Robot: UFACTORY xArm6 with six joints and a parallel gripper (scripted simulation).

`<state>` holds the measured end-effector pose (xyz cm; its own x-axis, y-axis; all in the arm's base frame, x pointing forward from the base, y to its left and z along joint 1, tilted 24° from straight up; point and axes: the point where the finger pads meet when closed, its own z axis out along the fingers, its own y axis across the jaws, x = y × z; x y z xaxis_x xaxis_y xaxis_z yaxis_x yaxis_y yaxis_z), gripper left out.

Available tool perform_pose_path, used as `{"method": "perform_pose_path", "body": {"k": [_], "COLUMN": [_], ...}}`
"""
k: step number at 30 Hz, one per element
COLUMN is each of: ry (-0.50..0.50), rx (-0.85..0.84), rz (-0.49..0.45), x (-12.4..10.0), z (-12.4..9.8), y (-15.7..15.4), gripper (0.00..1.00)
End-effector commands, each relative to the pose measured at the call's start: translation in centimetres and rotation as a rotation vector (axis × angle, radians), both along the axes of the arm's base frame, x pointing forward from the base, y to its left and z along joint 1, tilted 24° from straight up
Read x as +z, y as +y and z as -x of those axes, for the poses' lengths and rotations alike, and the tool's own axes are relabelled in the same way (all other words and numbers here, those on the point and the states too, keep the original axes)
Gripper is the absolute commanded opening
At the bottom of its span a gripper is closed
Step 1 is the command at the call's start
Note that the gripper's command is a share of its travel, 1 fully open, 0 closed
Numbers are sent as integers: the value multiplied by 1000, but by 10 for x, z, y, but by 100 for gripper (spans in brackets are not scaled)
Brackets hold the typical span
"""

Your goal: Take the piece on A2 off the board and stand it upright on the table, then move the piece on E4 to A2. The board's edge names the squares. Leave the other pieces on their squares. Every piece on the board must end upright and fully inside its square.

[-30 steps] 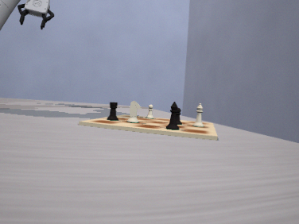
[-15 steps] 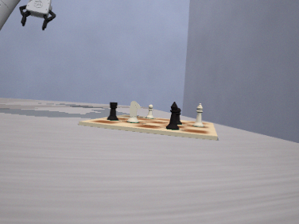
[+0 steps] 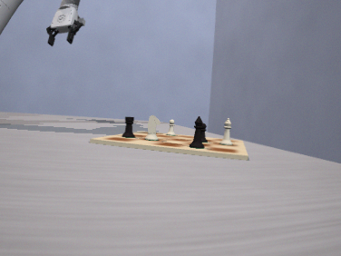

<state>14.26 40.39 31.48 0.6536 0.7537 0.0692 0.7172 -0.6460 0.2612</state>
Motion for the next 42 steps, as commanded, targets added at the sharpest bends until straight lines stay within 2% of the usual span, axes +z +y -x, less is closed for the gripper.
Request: {"method": "perform_pose_path", "body": {"k": [1, 3, 4, 6, 7, 9, 10, 12, 13, 15, 16, 18, 19, 21, 22, 24, 26, 27, 28, 29, 32, 33, 35, 36, 38, 39, 42], "ry": [-36, -43, -54, -60, -74, -74, -94, -101, -115, -124, -138, -149, -163, -177, -190, -206, -206, -237, -237, -255, -271, -297, -306, -331, -343, -367, -381], "rx": [-276, -330, -400, -444, -523, -523, -643, -685, -753, -810, -873, -937, -996, -1066, -1119, -1196, -1196, -1324, -1325, -1390, -1454, -1546, -1581, -1662, -1705, -1778, -1826], "rz": [-17, -20, -26, -28, -35, -35, -43, -44, -50, -52, -58, -59, -65, -67, -72, -73, -73, -80, -80, -85, -85, -90, -90, -94, -94, -98, -97], "x": [-1, -1, -2, -2, -4, -4, -6, -6, -8, -8, -11, -11, -14, -14, -17, -17, -17, -21, -21, -25, -25, -29, -29, -33, -33, -38, -38], "z": [-57, -57, -79, -79, -101, -101, -124, -124, -147, -147, -171, -171, -195, -195, -219, -219, -219, -242, -242, -264, -264, -286, -286, -306, -306, -325, -325], "y": [2, 2, -2, -2, -6, -6, -12, -12, -20, -20, -29, -29, -40, -40, -53, -53, -53, -67, -67, -83, -83, -100, -100, -118, -118, -138, -138], "gripper": [100, 100, 100, 100, 100, 100, 100, 100, 100, 100, 100, 100, 100, 100, 100, 100, 100, 100, 100, 100, 100, 100, 100, 100, 100, 100, 100]}}
